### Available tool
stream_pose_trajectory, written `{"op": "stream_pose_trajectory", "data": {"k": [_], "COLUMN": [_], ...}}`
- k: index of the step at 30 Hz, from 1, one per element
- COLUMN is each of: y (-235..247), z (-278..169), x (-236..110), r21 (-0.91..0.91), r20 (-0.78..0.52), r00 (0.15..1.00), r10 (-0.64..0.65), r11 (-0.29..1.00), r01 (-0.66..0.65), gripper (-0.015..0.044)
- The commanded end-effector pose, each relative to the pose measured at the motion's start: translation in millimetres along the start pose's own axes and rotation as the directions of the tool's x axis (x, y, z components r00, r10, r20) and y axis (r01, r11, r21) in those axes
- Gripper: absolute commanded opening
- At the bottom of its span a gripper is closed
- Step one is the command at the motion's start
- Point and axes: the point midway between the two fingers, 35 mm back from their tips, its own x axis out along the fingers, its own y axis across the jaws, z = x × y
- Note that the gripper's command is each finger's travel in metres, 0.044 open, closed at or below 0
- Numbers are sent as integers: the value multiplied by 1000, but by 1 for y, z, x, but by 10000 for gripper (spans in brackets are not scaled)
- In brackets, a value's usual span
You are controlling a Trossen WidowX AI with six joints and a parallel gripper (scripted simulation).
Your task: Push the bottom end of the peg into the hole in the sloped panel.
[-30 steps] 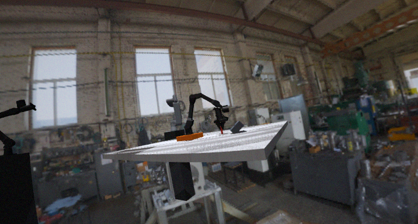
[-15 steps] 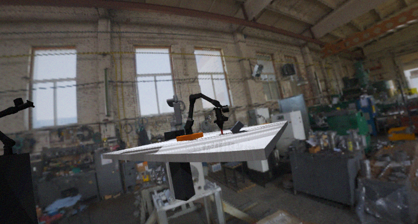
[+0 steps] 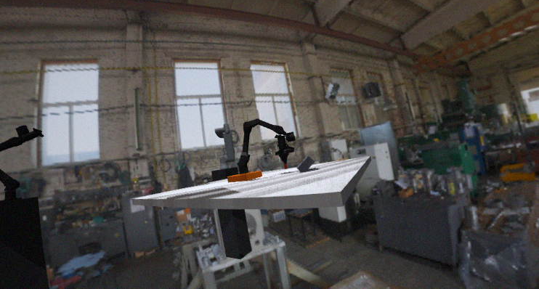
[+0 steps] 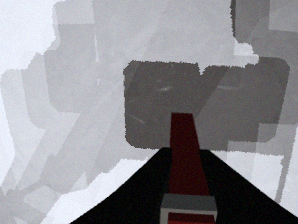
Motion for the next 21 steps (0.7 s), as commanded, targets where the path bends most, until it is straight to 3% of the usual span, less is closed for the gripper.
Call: {"op": "stream_pose_trajectory", "data": {"k": [1, 11, 21], "y": [-1, 0, -8], "z": [1, 1, 1], "x": [-18, -51, -52], "r21": [2, 4, 39], "r20": [8, 5, 47], "r00": [1000, 1000, 999], "r10": [-7, -7, -9], "r11": [1000, 1000, 999], "r01": [7, 7, 7], "gripper": [0, 0, 0]}}
